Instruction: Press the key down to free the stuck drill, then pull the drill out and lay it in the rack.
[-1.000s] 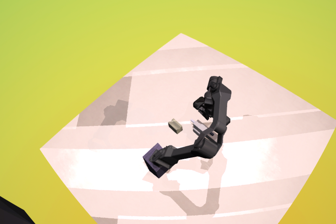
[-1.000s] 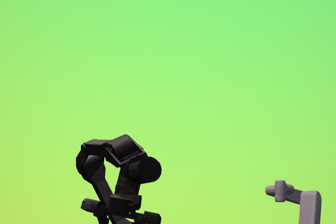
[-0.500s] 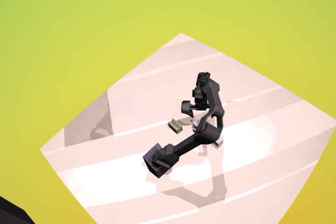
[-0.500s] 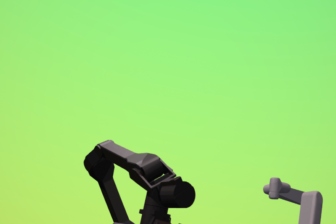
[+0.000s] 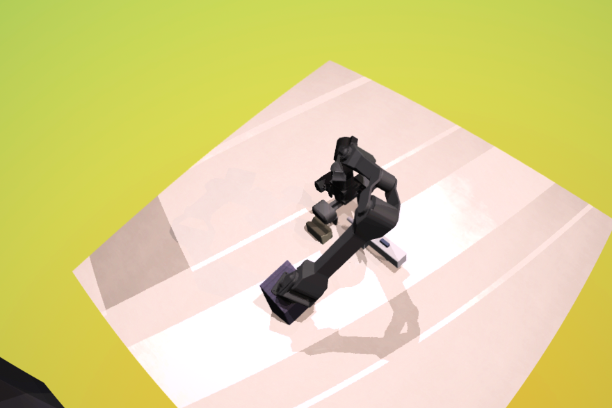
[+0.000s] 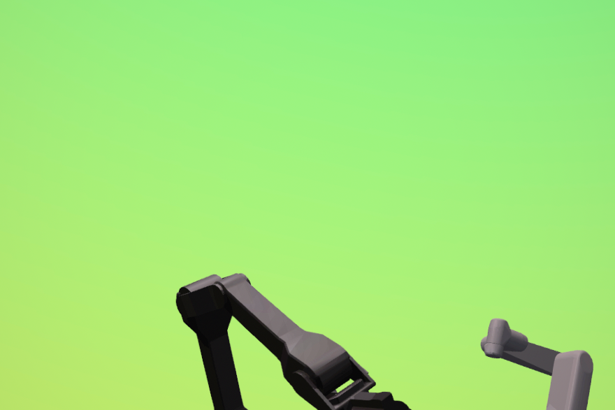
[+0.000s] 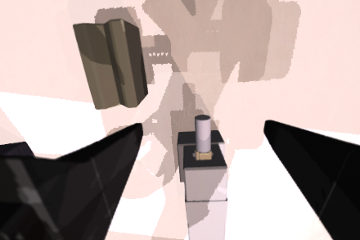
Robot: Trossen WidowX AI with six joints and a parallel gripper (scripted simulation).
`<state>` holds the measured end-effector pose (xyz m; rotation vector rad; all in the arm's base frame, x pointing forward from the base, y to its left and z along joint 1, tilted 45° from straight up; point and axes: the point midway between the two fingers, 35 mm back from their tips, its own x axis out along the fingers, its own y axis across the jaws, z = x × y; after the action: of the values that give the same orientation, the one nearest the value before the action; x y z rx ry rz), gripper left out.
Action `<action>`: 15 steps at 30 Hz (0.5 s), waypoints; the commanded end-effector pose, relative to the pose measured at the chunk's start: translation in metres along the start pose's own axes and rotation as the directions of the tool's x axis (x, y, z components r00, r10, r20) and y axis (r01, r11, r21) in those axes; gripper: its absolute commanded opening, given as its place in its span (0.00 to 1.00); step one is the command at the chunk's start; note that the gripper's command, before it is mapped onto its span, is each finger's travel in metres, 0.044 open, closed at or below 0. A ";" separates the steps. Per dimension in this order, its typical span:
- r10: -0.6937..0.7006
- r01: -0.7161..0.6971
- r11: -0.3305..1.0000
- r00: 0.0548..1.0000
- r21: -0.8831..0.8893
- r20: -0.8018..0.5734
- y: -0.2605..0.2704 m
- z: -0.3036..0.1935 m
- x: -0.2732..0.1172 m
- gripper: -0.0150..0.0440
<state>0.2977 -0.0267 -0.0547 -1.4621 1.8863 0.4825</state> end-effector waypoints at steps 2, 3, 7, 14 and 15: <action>-0.004 0.004 0.999 1.000 -0.039 0.006 0.000 0.004 0.002 1.00; -0.004 0.004 0.999 1.000 -0.039 0.006 0.000 0.004 0.002 1.00; -0.004 0.004 0.999 1.000 -0.039 0.006 0.000 0.004 0.002 1.00; -0.004 0.004 0.999 1.000 -0.039 0.006 0.000 0.003 0.006 1.00; -0.004 0.004 0.999 1.000 -0.039 0.006 -0.001 0.003 0.008 1.00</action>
<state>0.2987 -0.0277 -0.0597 -1.4857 1.8775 0.5193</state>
